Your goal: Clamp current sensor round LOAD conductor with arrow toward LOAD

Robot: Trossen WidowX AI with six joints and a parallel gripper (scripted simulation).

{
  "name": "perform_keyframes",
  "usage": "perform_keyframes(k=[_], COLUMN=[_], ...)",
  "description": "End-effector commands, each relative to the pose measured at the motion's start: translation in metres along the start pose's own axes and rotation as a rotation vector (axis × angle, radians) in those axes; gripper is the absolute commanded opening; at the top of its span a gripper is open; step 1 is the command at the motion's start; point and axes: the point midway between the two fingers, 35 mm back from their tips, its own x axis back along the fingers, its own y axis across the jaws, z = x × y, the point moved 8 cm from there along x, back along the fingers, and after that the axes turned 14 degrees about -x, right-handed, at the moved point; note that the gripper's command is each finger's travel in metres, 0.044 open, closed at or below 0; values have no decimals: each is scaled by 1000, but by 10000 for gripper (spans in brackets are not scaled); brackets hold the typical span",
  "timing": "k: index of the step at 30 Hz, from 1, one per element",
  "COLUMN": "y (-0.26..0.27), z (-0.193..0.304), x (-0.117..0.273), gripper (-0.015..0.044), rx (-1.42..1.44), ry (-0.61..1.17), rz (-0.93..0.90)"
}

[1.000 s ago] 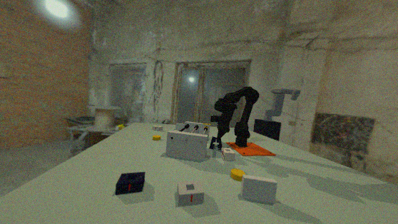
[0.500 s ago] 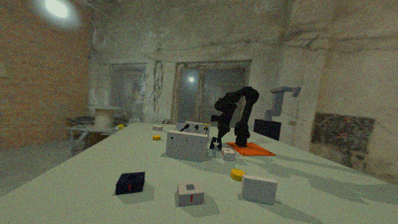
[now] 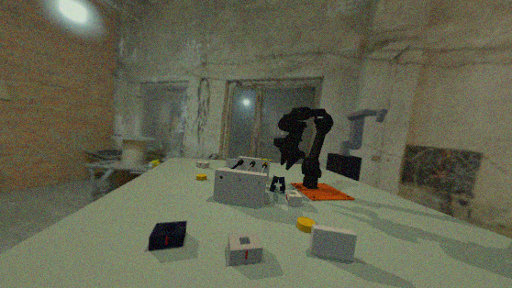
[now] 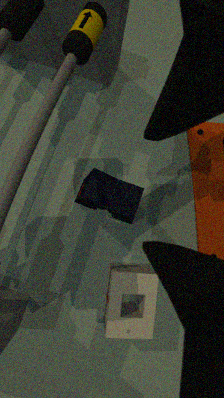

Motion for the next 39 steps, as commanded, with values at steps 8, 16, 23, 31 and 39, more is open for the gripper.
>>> perform_keyframes(k=[8,16,23,31,39], y=[-2,-5,-4,-3,-3], z=[-32,-42,-42,-40,-38], x=[-3,-4,-10,-23,-35], gripper=[320,320,320,320,320], rx=[939,1220,1220,1220,1220], ry=[142,161,161,161,161], rz=[-91,-153,-153,-153,-153])
